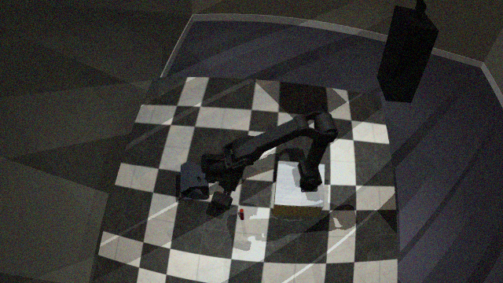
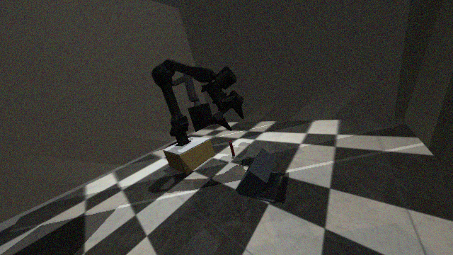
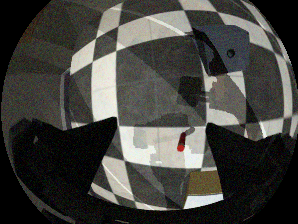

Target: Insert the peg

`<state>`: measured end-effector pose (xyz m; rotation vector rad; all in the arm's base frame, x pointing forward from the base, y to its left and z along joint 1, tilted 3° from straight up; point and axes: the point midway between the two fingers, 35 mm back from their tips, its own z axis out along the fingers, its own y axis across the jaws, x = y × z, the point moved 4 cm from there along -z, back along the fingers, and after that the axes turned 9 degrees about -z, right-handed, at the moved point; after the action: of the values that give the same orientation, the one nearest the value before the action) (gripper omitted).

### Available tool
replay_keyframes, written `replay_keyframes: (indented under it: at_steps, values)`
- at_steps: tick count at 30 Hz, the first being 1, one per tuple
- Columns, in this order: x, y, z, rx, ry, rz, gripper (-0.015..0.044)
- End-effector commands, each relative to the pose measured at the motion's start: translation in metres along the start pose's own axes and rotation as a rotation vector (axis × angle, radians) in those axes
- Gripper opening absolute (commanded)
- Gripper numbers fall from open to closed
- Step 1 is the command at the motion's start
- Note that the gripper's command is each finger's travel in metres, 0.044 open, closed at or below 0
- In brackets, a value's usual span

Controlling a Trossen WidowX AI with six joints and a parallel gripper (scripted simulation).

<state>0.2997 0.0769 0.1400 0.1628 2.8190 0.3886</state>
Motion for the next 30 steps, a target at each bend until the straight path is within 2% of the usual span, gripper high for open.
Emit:
replay_keyframes:
  at_steps: [1, 11, 30]
  values:
    - [0.017, -0.002, 0.017, 0.068, 0.090, 0.010, 0.0440]
    - [0.061, -0.007, 0.047, 0.231, 0.274, 0.000, 0.0440]
    - [0.066, -0.011, 0.069, 0.234, 0.276, 0.000, 0.0440]
